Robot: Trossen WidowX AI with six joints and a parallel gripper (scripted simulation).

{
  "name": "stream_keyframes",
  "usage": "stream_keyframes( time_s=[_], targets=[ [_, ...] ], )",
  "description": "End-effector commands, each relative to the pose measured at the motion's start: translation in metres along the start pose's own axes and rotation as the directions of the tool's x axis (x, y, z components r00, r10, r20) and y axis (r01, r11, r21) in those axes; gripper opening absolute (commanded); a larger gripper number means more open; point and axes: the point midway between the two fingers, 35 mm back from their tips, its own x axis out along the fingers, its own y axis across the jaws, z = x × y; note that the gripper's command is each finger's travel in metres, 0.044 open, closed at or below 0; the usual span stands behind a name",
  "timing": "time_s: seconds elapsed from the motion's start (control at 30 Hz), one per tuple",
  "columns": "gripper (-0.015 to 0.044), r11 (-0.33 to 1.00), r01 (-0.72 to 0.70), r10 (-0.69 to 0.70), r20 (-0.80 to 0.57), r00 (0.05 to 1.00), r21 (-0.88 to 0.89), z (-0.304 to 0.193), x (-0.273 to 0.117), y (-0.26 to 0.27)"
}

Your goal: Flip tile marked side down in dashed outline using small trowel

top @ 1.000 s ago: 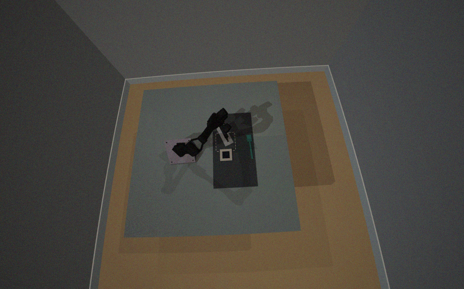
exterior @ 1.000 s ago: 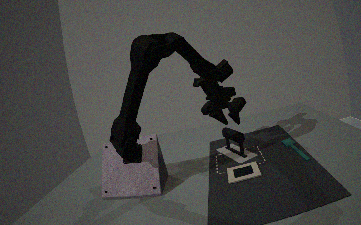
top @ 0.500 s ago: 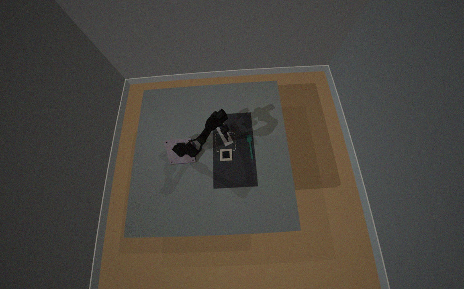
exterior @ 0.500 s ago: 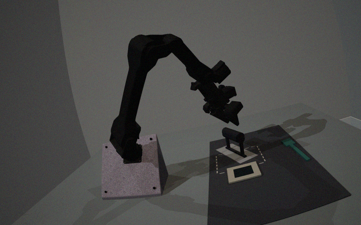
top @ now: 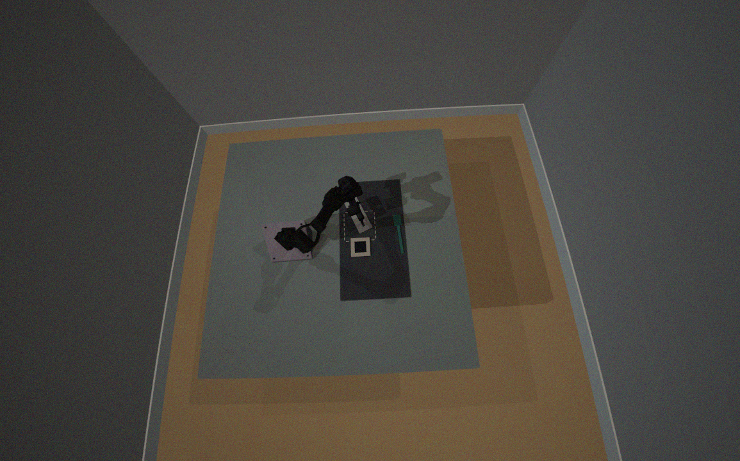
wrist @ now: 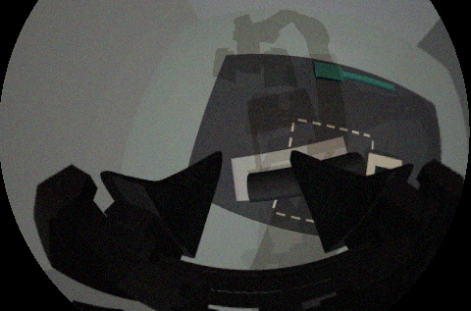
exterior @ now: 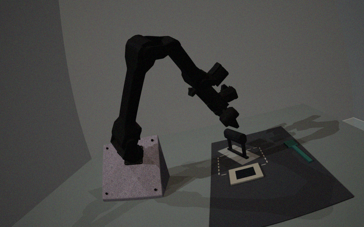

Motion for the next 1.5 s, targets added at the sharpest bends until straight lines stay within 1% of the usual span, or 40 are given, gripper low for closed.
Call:
stream_keyframes(
  time_s=[0.0,0.17,0.37,0.67,0.83,1.1,1.47],
  targets=[
    [0.03,0.99,-0.021,0.015,0.044,0.999,0.137,-0.003,-0.003,-0.001],
    [0.03,0.955,-0.051,0.023,0.099,0.995,0.294,-0.005,-0.008,-0.003],
    [0.03,0.971,-0.099,0.077,0.11,0.991,0.217,-0.004,-0.018,0.006],
    [0.03,0.874,-0.149,0.074,0.177,0.981,0.462,-0.012,-0.018,0.0],
    [0.03,0.784,-0.185,0.067,0.216,0.974,0.592,-0.015,-0.02,-0.005],
    [0.03,0.62,-0.225,0.035,0.26,0.965,0.752,-0.031,-0.02,-0.016],
    [0.03,0.317,-0.287,-0.008,0.305,0.952,0.904,-0.054,-0.02,-0.035]
  ],
)
